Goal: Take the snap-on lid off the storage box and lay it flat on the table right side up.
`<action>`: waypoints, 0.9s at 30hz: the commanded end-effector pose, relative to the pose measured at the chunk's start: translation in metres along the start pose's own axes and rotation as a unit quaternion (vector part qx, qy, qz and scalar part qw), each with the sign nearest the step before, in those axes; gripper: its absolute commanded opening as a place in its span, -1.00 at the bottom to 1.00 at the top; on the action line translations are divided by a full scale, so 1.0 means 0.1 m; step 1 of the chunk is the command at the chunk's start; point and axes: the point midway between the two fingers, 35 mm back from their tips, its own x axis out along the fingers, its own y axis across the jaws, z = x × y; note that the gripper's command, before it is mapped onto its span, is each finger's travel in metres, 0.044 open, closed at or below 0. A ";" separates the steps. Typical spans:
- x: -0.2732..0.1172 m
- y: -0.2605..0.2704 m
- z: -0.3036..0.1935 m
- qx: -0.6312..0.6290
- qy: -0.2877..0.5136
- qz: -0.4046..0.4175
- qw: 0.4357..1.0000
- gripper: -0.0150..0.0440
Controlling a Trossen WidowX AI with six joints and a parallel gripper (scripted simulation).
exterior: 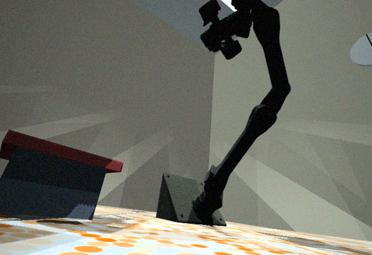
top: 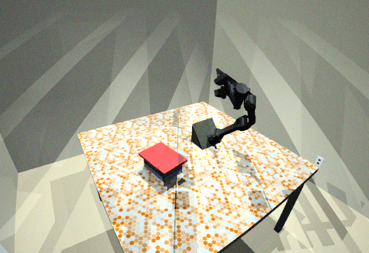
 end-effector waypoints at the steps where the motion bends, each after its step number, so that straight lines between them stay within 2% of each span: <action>1: 0.01 -0.01 0.02 0.006 -0.004 -0.002 1.000 0.78; 6: 0.22 -0.24 0.70 0.173 -0.126 -0.031 0.976 0.33; 7: 0.25 -0.28 0.86 0.211 -0.156 -0.030 0.965 0.31; 10: 0.31 -0.35 1.24 0.299 -0.226 -0.014 0.927 0.31; 12: 0.32 -0.36 1.35 0.324 -0.246 -0.006 0.914 0.31; 15: 0.34 -0.39 1.75 0.411 -0.316 0.037 0.854 0.31; 22: 0.31 -0.37 2.31 0.519 -0.399 0.128 0.745 0.31; 27: 0.22 -0.29 2.80 0.600 -0.451 0.245 0.614 0.31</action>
